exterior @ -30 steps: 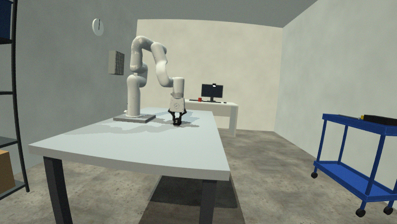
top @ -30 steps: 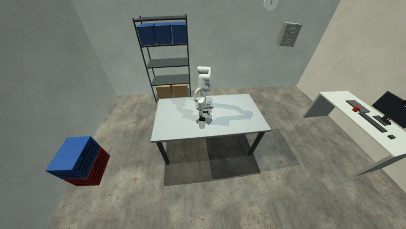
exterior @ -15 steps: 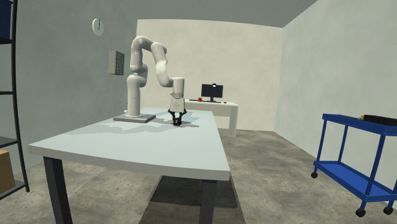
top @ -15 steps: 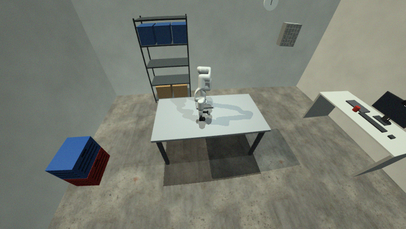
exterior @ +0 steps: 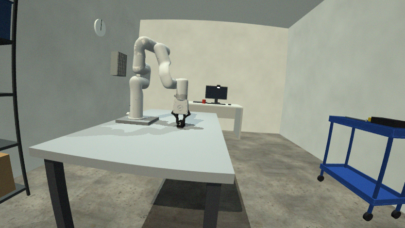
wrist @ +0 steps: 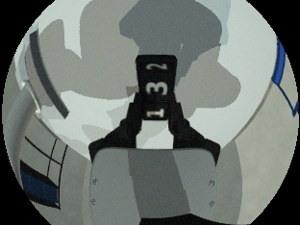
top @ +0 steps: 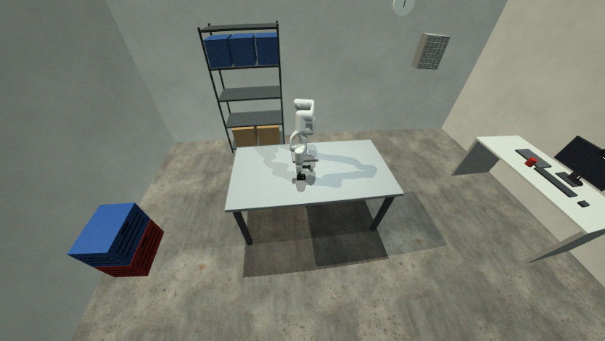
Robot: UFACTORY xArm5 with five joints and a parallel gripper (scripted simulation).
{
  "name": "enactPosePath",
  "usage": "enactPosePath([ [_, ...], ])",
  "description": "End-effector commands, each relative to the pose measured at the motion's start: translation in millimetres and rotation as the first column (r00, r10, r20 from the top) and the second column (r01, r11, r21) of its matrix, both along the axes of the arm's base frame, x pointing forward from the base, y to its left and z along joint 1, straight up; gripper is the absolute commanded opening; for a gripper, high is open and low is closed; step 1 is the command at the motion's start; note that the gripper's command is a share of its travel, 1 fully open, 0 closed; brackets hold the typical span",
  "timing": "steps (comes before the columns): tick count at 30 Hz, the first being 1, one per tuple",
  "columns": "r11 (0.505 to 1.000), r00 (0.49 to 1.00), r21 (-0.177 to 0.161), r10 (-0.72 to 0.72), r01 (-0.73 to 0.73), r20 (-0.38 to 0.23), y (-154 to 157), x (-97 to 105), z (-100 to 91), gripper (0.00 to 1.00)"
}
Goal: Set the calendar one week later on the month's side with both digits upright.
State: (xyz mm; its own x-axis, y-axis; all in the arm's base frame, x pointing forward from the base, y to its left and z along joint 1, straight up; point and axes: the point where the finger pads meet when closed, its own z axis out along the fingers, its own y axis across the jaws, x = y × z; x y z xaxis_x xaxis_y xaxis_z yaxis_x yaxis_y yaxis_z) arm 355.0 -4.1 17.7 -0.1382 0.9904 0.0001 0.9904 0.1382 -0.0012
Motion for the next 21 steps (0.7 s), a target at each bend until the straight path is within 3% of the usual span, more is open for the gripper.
enactPosePath([
  [1,1.0,1.0,0.0,0.0,0.0,0.003,0.0,1.2,0.9,0.37],
  [8,1.0,1.0,0.0,0.0,0.0,0.003,0.0,1.2,0.9,0.49],
  [21,1.0,1.0,0.0,0.0,0.0,0.003,0.0,1.2,1.6,0.49],
])
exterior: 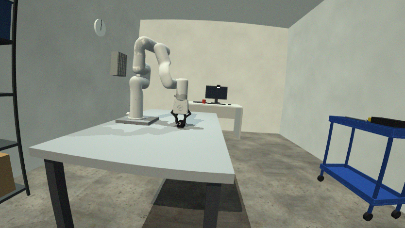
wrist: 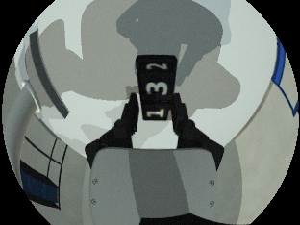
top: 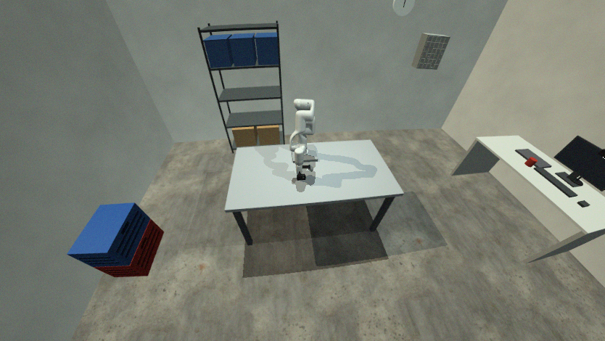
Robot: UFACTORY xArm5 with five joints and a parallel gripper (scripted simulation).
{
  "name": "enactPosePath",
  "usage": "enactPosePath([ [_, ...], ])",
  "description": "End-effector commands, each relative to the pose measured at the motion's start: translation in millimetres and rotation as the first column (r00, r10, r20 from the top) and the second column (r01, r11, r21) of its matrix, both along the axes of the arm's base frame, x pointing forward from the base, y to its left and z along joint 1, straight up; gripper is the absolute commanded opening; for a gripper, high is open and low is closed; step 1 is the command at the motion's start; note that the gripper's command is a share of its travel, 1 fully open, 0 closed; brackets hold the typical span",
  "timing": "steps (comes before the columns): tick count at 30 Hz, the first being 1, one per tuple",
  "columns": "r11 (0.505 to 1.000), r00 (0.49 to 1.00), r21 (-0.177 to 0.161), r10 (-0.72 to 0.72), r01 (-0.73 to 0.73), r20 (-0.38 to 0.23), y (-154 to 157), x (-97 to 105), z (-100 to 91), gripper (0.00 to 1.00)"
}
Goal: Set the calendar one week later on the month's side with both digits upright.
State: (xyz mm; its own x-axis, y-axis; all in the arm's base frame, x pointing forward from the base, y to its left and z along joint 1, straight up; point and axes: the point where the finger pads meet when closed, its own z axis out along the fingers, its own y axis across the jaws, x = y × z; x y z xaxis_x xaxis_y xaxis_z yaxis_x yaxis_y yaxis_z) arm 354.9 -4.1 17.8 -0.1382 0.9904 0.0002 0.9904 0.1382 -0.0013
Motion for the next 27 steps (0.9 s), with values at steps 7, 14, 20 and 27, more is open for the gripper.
enactPosePath([
  [7,1.0,1.0,0.0,0.0,0.0,0.003,0.1,1.2,19.6,0.49],
  [14,1.0,1.0,0.0,0.0,0.0,0.003,0.3,1.2,45.2,0.49],
  [20,1.0,1.0,0.0,0.0,0.0,0.003,0.5,1.1,75.2,0.49],
  [27,1.0,1.0,0.0,0.0,0.0,0.003,0.6,1.1,88.2,0.49],
])
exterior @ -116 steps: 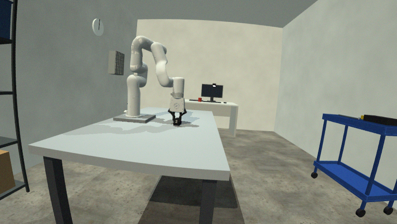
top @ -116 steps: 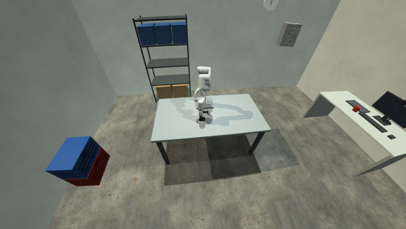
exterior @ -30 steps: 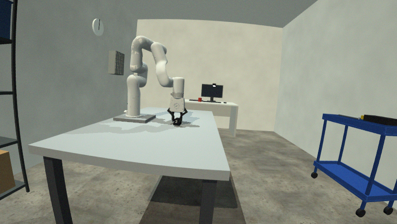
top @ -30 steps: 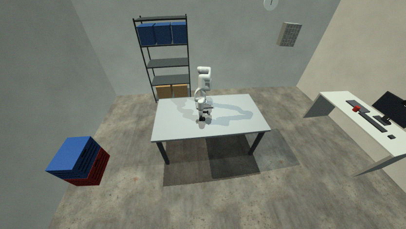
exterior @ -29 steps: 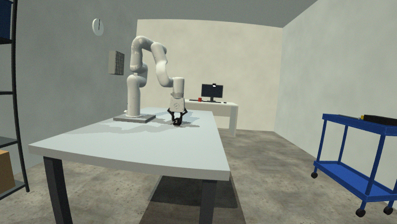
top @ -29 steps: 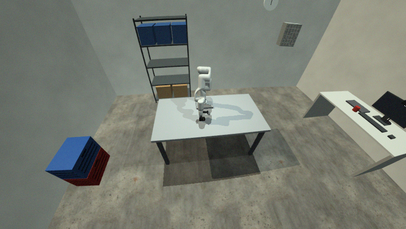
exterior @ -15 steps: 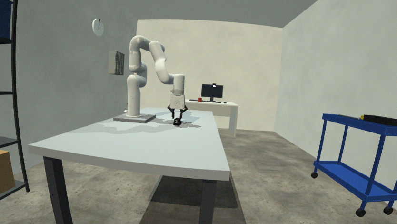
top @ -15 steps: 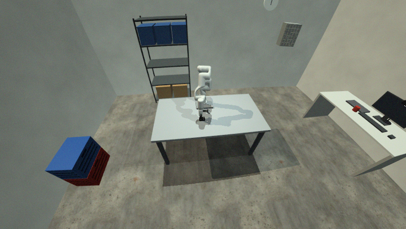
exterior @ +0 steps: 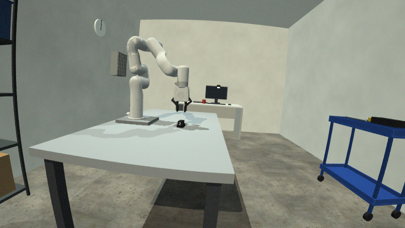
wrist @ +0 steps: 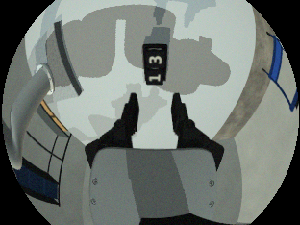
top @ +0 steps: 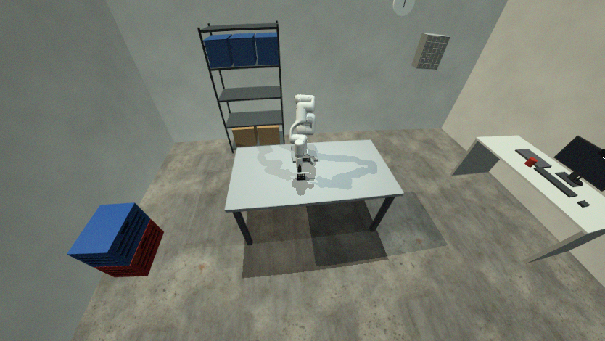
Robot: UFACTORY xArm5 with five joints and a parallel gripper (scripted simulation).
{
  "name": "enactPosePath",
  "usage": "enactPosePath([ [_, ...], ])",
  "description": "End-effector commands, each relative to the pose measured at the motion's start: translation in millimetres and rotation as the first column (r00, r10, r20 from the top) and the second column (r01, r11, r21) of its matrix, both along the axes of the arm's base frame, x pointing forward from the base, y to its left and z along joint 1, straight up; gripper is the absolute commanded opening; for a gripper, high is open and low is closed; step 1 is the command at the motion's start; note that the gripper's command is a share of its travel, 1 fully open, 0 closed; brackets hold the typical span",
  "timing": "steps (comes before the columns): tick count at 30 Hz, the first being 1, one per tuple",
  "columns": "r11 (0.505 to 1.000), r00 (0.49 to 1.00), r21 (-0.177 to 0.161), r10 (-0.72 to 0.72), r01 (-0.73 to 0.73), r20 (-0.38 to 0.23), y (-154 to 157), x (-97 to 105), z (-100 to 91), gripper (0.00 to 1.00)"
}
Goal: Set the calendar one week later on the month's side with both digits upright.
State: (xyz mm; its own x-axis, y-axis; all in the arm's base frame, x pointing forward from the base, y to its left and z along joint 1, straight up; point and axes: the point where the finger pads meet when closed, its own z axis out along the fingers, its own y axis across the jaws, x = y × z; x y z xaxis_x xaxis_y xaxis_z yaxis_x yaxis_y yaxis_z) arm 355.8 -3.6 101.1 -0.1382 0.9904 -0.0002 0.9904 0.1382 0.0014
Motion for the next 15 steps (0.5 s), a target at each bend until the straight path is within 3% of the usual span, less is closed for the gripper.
enactPosePath([
  [1,1.0,1.0,0.0,0.0,0.0,0.001,0.0,0.1,5.9,0.49],
  [4,1.0,1.0,0.0,0.0,0.0,0.001,0.0,0.1,6.6,0.49],
  [5,1.0,1.0,0.0,0.0,0.0,0.001,0.0,0.1,6.6,1.0],
  [15,1.0,1.0,0.0,0.0,0.0,0.001,0.0,0.1,6.6,1.0],
])
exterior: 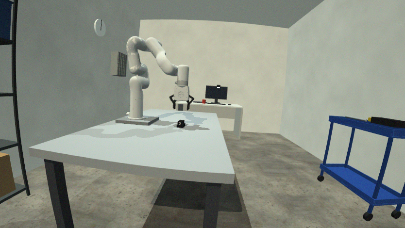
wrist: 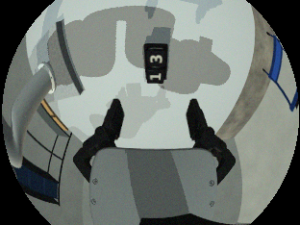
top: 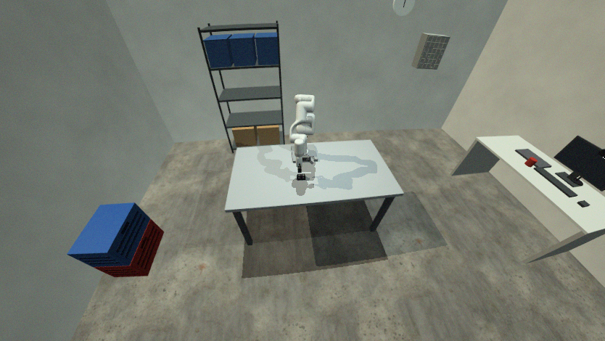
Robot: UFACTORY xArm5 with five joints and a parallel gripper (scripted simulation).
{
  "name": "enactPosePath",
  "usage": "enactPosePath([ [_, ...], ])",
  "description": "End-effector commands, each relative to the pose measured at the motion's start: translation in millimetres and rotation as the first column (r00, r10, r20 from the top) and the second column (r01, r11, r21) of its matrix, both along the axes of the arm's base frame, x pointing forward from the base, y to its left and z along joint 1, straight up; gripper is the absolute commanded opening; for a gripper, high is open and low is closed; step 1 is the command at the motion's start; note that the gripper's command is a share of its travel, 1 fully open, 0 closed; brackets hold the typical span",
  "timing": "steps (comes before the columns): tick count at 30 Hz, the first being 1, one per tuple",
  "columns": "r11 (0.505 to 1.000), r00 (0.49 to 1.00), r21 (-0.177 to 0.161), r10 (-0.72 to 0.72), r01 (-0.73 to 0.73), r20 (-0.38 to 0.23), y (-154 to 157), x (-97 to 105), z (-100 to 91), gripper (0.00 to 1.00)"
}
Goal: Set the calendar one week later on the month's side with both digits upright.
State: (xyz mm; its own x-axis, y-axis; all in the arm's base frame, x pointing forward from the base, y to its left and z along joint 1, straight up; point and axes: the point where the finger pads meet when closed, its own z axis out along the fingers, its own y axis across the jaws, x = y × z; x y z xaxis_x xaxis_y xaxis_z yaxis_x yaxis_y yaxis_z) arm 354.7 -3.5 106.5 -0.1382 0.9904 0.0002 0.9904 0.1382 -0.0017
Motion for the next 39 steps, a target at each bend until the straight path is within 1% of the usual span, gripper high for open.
enactPosePath([
  [1,1.0,1.0,0.0,0.0,0.0,0.004,0.0,1.3,1.2,1.0],
  [11,1.0,1.0,0.0,0.0,0.0,0.004,0.0,1.3,1.4,1.0],
  [18,1.0,1.0,0.0,0.0,0.0,0.004,0.0,1.3,7.0,1.0],
  [22,1.0,1.0,0.0,0.0,0.0,0.004,0.1,1.2,18.7,1.0],
  [32,1.0,1.0,0.0,0.0,0.0,0.004,0.4,1.1,58.4,1.0],
  [39,1.0,1.0,0.0,0.0,0.0,0.004,0.4,1.0,68.7,1.0],
])
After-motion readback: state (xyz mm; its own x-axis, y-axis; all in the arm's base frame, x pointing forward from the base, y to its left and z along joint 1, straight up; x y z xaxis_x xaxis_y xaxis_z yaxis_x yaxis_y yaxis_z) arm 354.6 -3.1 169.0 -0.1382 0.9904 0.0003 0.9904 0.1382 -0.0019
